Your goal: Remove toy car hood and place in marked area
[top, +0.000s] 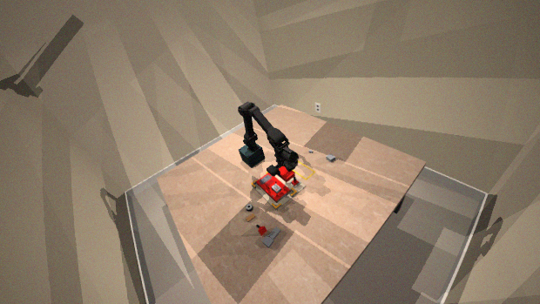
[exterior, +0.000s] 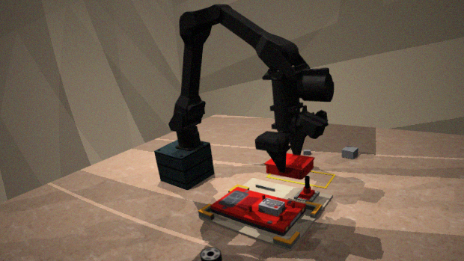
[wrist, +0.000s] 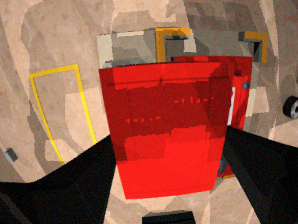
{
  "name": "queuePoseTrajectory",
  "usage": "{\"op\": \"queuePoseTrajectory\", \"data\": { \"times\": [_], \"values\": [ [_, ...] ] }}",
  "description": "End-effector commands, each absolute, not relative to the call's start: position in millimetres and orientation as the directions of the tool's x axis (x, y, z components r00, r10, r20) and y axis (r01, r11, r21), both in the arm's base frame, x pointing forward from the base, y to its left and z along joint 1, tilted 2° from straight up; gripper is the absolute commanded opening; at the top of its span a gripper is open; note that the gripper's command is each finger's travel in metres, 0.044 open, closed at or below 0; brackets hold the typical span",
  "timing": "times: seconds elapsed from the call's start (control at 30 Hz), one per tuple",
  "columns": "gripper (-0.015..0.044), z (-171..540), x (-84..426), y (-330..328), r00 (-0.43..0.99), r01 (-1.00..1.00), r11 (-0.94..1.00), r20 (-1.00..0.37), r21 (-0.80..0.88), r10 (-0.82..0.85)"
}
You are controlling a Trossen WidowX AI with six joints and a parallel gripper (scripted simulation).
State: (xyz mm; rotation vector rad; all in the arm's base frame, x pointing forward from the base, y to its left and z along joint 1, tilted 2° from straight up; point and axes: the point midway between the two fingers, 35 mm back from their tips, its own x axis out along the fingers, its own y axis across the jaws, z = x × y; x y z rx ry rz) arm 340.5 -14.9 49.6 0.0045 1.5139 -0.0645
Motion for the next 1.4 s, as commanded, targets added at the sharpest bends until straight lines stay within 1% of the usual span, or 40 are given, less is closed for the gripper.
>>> {"op": "queuePoseTrajectory", "data": {
  "times": [0.0, 0.37, 0.8, 1.37],
  "values": [
    [0.0000, 49, 339, 3, 0.051, 0.048, 0.998, -0.998, -0.040, -0.042],
    [0.0000, 48, 330, 62, 0.048, 0.049, 0.998, -0.998, -0.034, -0.037],
    [0.0000, 47, 308, 126, 0.044, 0.050, 0.998, -0.998, -0.031, -0.033],
    [0.0000, 36, 307, 131, 0.044, 0.050, 0.998, -0.998, -0.031, -0.033]
  ]
}}
